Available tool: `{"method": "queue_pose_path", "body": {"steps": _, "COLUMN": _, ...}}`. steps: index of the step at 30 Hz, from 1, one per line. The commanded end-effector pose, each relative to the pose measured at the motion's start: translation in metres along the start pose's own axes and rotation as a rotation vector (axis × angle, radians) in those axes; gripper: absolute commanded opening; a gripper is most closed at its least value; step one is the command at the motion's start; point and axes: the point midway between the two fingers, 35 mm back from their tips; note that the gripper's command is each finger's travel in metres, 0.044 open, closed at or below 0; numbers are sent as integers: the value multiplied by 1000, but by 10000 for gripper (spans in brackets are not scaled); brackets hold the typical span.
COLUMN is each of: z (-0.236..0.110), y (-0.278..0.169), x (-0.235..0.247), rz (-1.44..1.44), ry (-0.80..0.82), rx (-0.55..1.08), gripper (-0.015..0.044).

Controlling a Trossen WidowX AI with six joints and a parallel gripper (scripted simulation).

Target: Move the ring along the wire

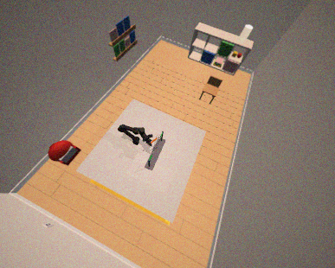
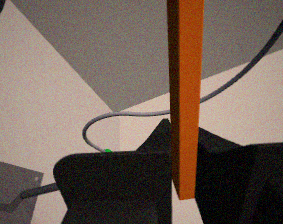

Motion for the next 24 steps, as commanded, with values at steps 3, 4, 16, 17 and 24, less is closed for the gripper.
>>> {"method": "queue_pose_path", "body": {"steps": 3, "z": -1, "y": -2, "x": -3, "rz": -60, "ry": -39, "rx": 3, "gripper": -150}}
{"method": "queue_pose_path", "body": {"steps": 4, "z": -1, "y": -2, "x": -3, "rz": -72, "ry": -46, "rx": 2, "gripper": -150}}
{"method": "queue_pose_path", "body": {"steps": 16, "z": -1, "y": -2, "x": -9, "rz": -211, "ry": -126, "rx": -4, "gripper": -150}}
{"method": "queue_pose_path", "body": {"steps": 17, "z": -1, "y": -2, "x": -9, "rz": -222, "ry": -133, "rx": -4, "gripper": -150}}
{"method": "queue_pose_path", "body": {"steps": 24, "z": -1, "y": -2, "x": -13, "rz": -303, "ry": -180, "rx": -8, "gripper": -150}}
Point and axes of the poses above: the point midway between the two fingers, 35 mm back from their tips, its own z axis out along the fingers, its own x axis across the jaws, y = z × x, and after that the axes turned 8 degrees about -z, right-handed
